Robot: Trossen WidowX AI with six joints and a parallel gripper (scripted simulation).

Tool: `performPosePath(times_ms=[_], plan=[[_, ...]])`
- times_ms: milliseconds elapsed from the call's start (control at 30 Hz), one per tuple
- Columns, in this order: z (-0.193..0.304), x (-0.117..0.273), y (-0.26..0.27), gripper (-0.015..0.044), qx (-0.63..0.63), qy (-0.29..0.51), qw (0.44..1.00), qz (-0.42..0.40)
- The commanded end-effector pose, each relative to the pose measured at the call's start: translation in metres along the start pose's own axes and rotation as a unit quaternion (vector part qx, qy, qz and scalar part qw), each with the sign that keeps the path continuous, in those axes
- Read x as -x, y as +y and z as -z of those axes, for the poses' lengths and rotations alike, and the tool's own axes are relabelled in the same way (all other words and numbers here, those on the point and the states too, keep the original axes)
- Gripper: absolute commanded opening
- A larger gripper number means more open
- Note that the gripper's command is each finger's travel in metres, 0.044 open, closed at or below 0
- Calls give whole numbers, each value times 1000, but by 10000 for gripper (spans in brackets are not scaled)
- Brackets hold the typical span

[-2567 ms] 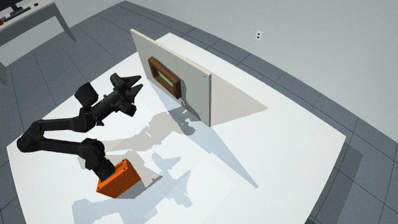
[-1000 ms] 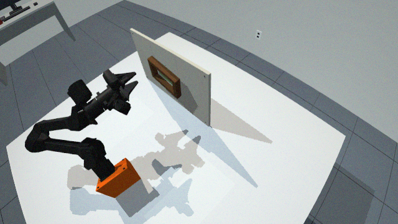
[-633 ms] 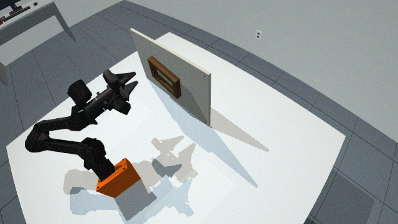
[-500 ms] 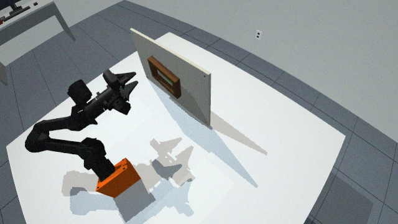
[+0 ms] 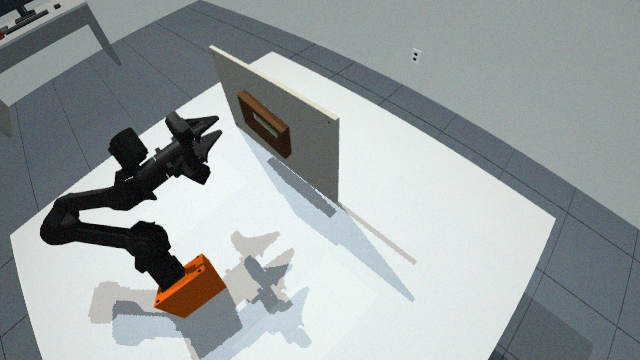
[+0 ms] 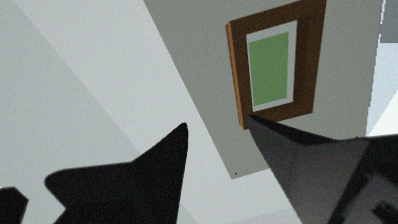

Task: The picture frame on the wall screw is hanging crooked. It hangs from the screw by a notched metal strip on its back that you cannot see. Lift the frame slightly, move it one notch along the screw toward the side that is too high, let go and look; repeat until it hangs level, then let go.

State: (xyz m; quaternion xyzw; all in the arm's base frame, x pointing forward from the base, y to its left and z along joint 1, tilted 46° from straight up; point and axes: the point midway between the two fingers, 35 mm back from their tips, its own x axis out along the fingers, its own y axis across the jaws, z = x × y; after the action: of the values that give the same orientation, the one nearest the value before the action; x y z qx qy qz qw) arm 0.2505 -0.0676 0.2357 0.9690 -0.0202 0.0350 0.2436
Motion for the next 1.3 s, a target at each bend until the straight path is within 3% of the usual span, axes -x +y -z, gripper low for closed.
performPosePath(times_ms=[0,567,900,1267], plan=[[1,0,0,260,-2,1,1000,1],[0,0,-1,260,1,0,1000,0],[-3,4,-56,260,57,2,998,0],[-3,4,-57,260,58,2,998,0]])
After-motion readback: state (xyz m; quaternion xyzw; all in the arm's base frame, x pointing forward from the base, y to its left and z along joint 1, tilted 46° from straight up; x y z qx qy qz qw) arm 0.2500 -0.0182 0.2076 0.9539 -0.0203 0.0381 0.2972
